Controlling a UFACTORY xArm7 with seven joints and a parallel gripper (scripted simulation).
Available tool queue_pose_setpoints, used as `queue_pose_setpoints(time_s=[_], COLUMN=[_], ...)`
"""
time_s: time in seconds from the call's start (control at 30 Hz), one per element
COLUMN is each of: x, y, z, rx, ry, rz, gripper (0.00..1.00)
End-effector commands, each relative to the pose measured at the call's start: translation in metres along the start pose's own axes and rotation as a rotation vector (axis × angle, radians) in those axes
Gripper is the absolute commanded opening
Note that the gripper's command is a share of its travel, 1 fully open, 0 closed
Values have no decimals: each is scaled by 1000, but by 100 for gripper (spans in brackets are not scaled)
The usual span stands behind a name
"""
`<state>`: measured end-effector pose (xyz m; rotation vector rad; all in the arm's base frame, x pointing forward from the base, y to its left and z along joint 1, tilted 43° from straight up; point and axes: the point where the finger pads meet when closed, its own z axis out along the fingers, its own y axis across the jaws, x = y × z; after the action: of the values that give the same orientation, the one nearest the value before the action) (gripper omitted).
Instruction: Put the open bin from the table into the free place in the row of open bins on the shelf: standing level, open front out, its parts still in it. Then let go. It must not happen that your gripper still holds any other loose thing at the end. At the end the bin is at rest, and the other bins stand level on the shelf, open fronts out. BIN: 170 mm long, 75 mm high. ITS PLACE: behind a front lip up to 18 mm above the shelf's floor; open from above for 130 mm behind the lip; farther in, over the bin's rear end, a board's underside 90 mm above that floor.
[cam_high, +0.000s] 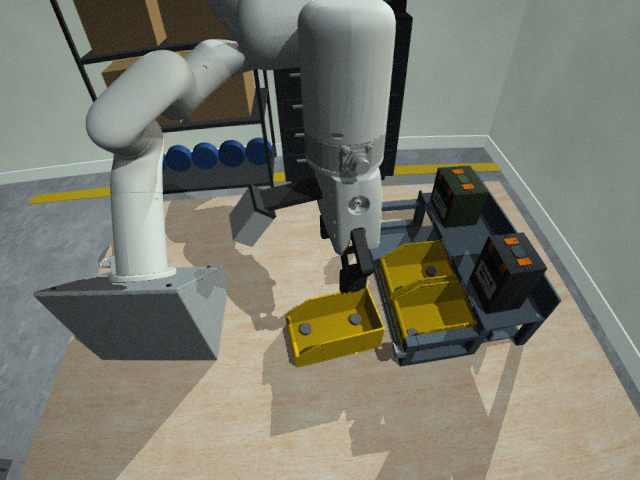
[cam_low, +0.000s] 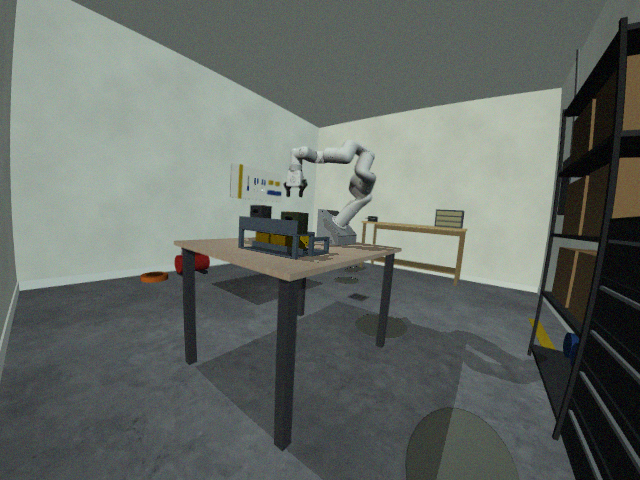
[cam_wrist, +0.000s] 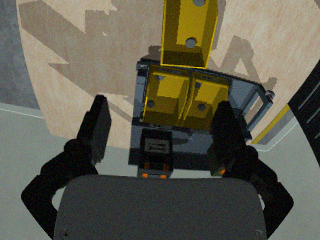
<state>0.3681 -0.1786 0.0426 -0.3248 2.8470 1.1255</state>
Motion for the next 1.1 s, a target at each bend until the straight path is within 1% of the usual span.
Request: queue_pose_setpoints(time_s=[0.0, 0.97, 1.07], x=[-1, -2, -2], y=[1, 2, 3], z=[-2, -2, 31], rx=[4, 4, 4], ry=[-3, -3, -3], rz=[0, 0, 0], gripper=[100, 100, 100])
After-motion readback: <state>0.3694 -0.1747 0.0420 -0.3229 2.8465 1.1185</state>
